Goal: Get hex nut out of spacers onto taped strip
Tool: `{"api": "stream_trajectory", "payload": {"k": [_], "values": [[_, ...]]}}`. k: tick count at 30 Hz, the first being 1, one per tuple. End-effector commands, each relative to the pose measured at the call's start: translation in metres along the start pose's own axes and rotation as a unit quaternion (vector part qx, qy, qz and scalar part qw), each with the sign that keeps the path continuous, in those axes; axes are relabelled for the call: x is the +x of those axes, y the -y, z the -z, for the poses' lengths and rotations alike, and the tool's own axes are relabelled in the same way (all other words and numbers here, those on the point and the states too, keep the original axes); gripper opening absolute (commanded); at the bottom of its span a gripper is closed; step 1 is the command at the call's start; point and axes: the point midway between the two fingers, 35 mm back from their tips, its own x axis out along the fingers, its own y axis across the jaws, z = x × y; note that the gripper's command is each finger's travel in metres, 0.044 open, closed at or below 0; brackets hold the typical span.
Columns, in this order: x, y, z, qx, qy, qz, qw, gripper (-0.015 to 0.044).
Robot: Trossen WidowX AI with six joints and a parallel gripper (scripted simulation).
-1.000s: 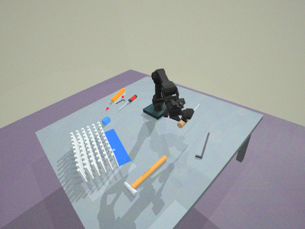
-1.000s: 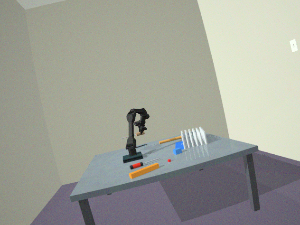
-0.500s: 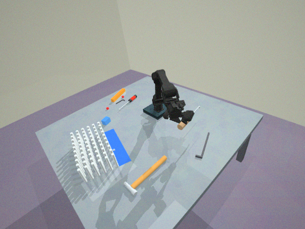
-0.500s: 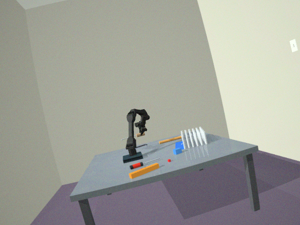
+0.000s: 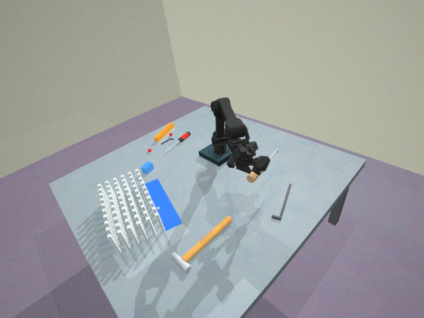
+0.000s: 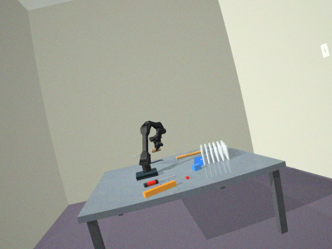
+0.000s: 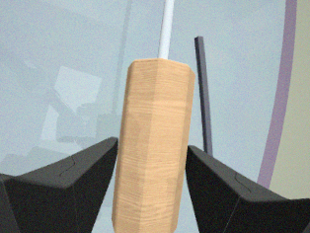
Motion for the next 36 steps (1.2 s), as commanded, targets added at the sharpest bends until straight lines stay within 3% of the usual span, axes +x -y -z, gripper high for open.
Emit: {"api": "stream_trajectory", "payload": {"k": [1, 36], "values": [[0.004, -0.001, 0.000, -0.001, 0.004, 0.001, 1.000, 0.0000], [0.029, -0.007, 0.010, -0.001, 0.004, 0.001, 1.000, 0.0000]]}}
